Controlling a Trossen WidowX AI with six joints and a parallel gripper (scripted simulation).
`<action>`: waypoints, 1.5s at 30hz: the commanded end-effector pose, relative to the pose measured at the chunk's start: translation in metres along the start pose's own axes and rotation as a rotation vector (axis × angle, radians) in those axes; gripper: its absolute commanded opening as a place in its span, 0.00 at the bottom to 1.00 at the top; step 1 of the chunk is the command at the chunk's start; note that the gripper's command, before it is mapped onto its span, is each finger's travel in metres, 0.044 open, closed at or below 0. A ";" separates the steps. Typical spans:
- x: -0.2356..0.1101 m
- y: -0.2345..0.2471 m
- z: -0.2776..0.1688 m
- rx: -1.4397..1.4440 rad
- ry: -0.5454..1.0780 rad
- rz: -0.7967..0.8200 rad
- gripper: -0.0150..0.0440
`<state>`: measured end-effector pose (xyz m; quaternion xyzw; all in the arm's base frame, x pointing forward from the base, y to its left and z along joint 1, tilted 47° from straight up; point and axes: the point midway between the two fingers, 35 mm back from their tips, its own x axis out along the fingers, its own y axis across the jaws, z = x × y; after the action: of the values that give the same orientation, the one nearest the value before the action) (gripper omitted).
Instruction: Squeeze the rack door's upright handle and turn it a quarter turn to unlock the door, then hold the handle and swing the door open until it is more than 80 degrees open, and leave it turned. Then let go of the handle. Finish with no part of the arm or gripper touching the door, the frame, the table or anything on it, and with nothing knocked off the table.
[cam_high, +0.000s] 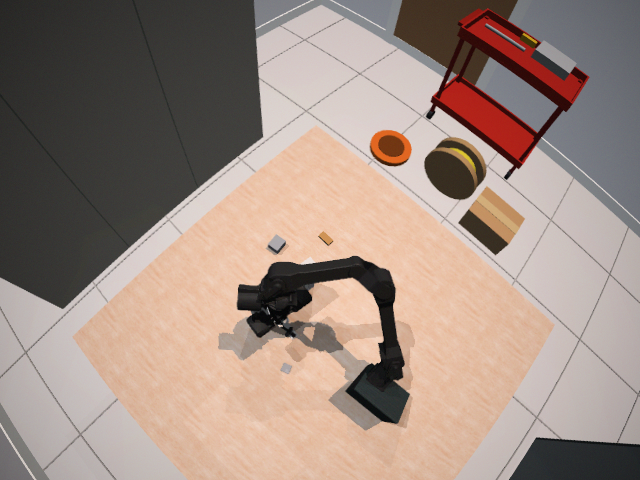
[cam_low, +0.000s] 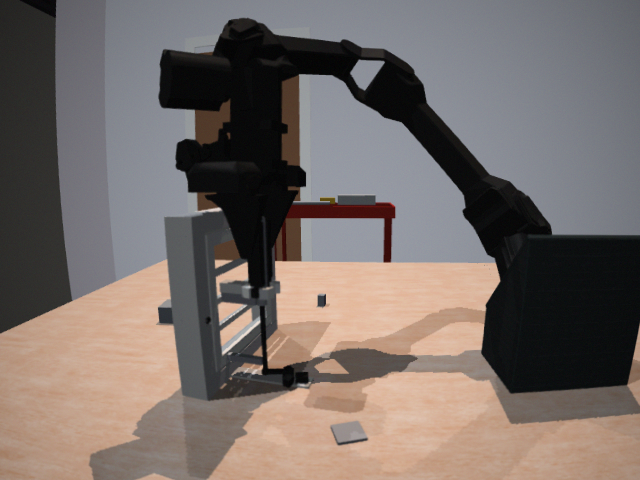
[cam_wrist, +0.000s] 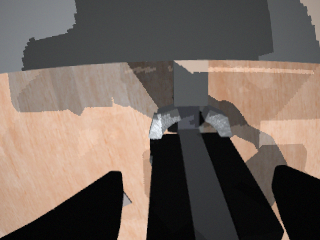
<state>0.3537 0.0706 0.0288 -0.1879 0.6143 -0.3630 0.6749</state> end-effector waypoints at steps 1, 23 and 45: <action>0.007 0.000 -0.002 -0.007 0.013 0.003 0.74; 0.009 0.000 -0.002 -0.007 0.015 0.003 0.28; 0.009 0.000 -0.002 -0.869 0.012 0.010 0.28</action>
<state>0.3522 0.0659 0.0226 -0.4035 0.7058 -0.1269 0.5683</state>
